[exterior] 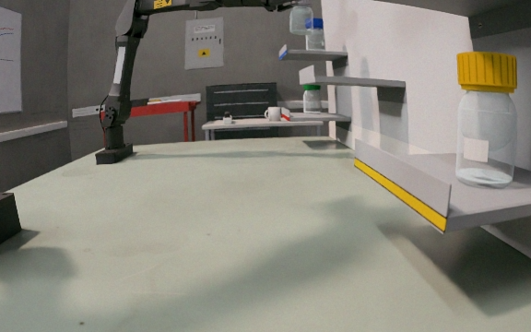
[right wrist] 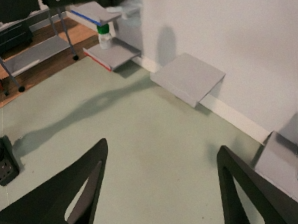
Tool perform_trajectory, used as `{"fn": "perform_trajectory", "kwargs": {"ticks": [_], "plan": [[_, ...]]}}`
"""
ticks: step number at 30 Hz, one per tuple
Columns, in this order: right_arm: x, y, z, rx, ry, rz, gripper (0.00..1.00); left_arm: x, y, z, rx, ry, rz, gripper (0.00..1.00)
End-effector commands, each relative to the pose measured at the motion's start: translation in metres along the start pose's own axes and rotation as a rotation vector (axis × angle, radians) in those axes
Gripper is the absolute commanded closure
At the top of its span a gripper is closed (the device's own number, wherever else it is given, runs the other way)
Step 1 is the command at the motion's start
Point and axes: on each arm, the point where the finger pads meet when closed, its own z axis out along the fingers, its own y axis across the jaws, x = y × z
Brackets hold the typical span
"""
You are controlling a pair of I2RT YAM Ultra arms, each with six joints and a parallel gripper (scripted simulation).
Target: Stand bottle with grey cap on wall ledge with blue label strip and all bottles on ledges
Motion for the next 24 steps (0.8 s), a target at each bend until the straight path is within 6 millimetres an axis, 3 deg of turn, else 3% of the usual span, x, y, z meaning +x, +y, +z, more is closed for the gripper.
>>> {"fn": "perform_trajectory", "kwargs": {"ticks": [1,6,10,14,16,19,24], "plan": [[-0.017,0.001,-0.009,-0.002,-0.047,0.004,0.11,-0.036,0.023,-0.040,0.122,-0.127,0.004,0.51],[-0.017,0.001,-0.009,-0.002,-0.047,0.004,0.11,-0.028,0.085,-0.077,0.155,-0.120,0.011,0.51],[-0.017,0.001,-0.009,-0.002,-0.047,0.004,0.11,-0.031,0.149,-0.099,0.101,-0.128,0.018,0.51],[-0.017,0.001,-0.009,-0.002,-0.047,0.004,0.11,-0.025,0.199,-0.116,0.062,-0.118,0.014,0.51],[-0.017,0.001,-0.009,-0.002,-0.047,0.004,0.11,-0.025,0.199,-0.116,0.062,-0.118,0.014,0.51],[-0.017,0.001,-0.009,-0.002,-0.047,0.004,0.11,-0.015,0.223,-0.123,0.029,-0.079,0.003,0.51],[-0.017,0.001,-0.009,-0.002,-0.047,0.004,0.11,-0.022,0.234,-0.130,0.010,-0.079,0.019,0.51]]}}
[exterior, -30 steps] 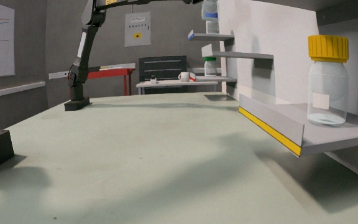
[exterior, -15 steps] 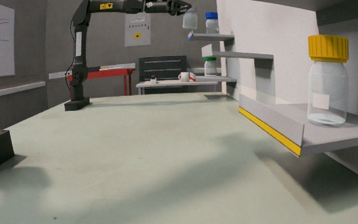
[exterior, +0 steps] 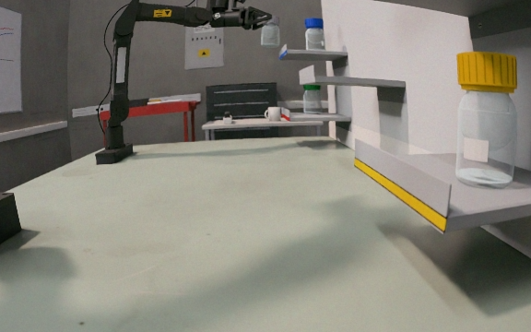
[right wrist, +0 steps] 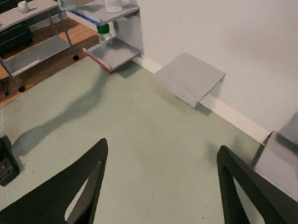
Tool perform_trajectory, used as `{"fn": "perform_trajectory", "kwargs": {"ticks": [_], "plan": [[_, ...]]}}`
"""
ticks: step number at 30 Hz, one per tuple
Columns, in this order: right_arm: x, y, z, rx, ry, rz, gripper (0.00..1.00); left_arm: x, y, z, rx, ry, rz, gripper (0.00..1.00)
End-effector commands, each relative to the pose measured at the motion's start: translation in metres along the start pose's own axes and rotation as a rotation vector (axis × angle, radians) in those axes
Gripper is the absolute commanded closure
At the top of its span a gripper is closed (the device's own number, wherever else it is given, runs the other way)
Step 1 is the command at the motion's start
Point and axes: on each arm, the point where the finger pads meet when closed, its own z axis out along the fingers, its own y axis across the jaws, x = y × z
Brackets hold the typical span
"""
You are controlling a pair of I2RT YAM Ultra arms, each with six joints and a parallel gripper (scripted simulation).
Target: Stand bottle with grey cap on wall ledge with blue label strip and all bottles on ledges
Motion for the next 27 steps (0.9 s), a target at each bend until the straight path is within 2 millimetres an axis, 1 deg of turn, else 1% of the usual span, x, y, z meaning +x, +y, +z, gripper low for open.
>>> {"fn": "perform_trajectory", "kwargs": {"ticks": [1,4,7,9,10,11,12,14,17,18,23,26,27], "plan": [[-0.017,0.001,-0.009,-0.002,-0.047,0.004,0.11,-0.039,-0.006,-0.010,0.030,-0.079,0.077,0.51],[-0.017,0.001,-0.009,-0.002,-0.047,0.004,0.11,-0.041,-0.002,-0.008,-0.002,-0.082,0.068,0.51],[-0.017,0.001,-0.009,-0.002,-0.047,0.004,0.11,-0.042,0.006,-0.010,-0.102,-0.089,0.051,0.51],[-0.017,0.001,-0.009,-0.002,-0.047,0.004,0.11,-0.042,0.006,-0.010,-0.102,-0.089,0.051,0.51],[-0.017,0.001,-0.009,-0.002,-0.047,0.004,0.11,-0.042,0.008,-0.010,-0.140,-0.092,0.047,0.51],[-0.017,0.001,-0.009,-0.002,-0.047,0.004,0.11,-0.036,0.010,-0.010,-0.176,-0.084,0.036,0.51],[-0.017,0.001,-0.009,-0.002,-0.047,0.004,0.11,-0.036,0.010,-0.011,-0.209,-0.086,0.033,0.51],[-0.017,0.001,-0.009,-0.002,-0.047,0.004,0.11,-0.036,0.008,-0.012,-0.278,-0.091,0.024,0.51],[-0.017,0.001,-0.009,-0.002,-0.047,0.004,0.11,-0.035,0.003,-0.012,-0.332,-0.094,0.017,0.51],[-0.017,0.001,-0.009,-0.002,-0.047,0.004,0.11,-0.039,0.001,-0.012,-0.342,-0.102,0.018,0.51],[-0.017,0.001,-0.009,-0.002,-0.047,0.004,0.11,-0.037,-0.010,-0.009,-0.332,-0.092,0.021,0.51],[-0.017,0.001,-0.009,-0.002,-0.047,0.004,0.11,-0.037,-0.011,-0.009,-0.328,-0.092,0.021,0.51],[-0.017,0.001,-0.009,-0.002,-0.047,0.004,0.11,-0.038,-0.008,-0.011,-0.334,-0.098,0.023,0.51]]}}
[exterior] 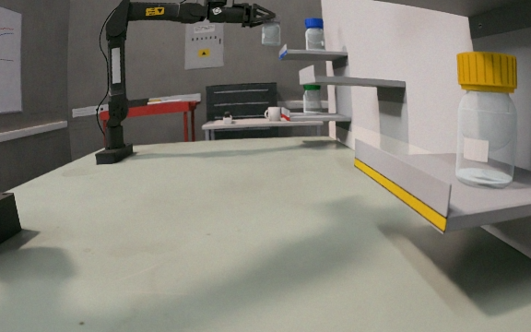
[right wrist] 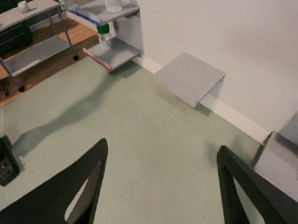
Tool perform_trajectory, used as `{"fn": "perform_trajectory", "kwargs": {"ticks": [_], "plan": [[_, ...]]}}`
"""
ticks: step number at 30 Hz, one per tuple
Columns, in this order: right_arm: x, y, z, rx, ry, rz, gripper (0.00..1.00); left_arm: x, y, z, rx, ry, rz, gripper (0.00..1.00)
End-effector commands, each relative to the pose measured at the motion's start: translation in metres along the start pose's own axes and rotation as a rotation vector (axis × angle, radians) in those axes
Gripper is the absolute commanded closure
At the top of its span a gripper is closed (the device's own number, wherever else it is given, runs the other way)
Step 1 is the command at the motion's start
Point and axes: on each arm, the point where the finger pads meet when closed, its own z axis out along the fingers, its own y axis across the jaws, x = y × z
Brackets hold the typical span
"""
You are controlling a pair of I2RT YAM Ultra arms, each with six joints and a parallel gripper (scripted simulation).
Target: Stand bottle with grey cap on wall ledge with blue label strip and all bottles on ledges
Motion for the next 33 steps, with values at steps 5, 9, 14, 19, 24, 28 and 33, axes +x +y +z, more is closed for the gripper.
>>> {"fn": "perform_trajectory", "kwargs": {"ticks": [5,9,14,19,24,28,33], "plan": [[-0.017,0.001,-0.009,-0.002,-0.047,0.004,0.11,-0.024,0.004,-0.013,-0.037,-0.084,0.017,0.51],[-0.017,0.001,-0.009,-0.002,-0.047,0.004,0.11,-0.029,0.004,-0.013,-0.037,-0.093,0.019,0.51],[-0.017,0.001,-0.009,-0.002,-0.047,0.004,0.11,-0.046,0.007,-0.018,-0.043,-0.104,0.021,0.51],[-0.017,0.001,-0.009,-0.002,-0.047,0.004,0.11,-0.060,0.007,-0.024,-0.043,-0.091,0.019,0.51],[-0.017,0.001,-0.009,-0.002,-0.047,0.004,0.11,-0.062,0.007,-0.021,-0.043,-0.110,0.023,0.51],[-0.017,0.001,-0.009,-0.002,-0.047,0.004,0.11,-0.065,0.006,-0.017,-0.048,-0.120,0.025,0.51],[-0.017,0.001,-0.009,-0.002,-0.047,0.004,0.11,-0.063,0.005,-0.007,-0.044,-0.121,0.025,0.51]]}}
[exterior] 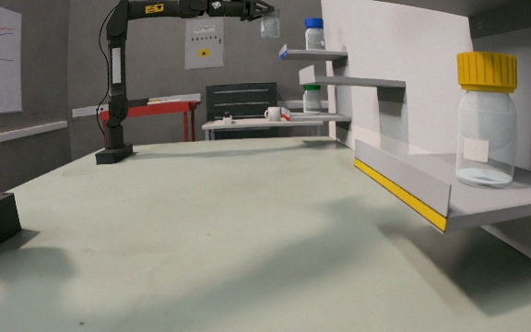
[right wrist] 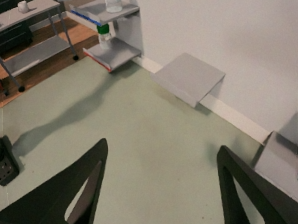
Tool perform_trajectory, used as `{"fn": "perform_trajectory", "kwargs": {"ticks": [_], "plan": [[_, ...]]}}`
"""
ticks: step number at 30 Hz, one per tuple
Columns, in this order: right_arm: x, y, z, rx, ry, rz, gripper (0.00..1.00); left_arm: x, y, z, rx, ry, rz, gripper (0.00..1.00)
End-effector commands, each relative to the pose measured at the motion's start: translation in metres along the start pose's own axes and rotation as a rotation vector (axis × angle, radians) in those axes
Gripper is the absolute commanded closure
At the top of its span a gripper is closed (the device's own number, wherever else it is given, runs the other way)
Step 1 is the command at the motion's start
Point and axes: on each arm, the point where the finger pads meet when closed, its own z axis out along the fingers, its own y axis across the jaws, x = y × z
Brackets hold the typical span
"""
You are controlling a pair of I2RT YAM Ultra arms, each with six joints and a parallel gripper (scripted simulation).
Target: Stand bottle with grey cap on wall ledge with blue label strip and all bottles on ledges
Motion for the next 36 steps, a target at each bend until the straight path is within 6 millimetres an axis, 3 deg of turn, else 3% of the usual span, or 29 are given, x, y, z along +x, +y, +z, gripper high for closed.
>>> {"fn": "perform_trajectory", "kwargs": {"ticks": [1,21,27,36], "plan": [[-0.017,0.001,-0.009,-0.002,-0.047,0.004,0.11,-0.037,-0.004,0.001,0.000,-0.101,0.019,0.51],[-0.017,0.001,-0.009,-0.002,-0.047,0.004,0.11,-0.036,-0.008,0.058,0.014,-0.119,0.029,0.51],[-0.017,0.001,-0.009,-0.002,-0.047,0.004,0.11,-0.040,-0.008,0.066,0.010,-0.139,0.032,0.51],[-0.017,0.001,-0.009,-0.002,-0.047,0.004,0.11,-0.045,-0.007,0.063,0.009,-0.149,0.033,0.51]]}}
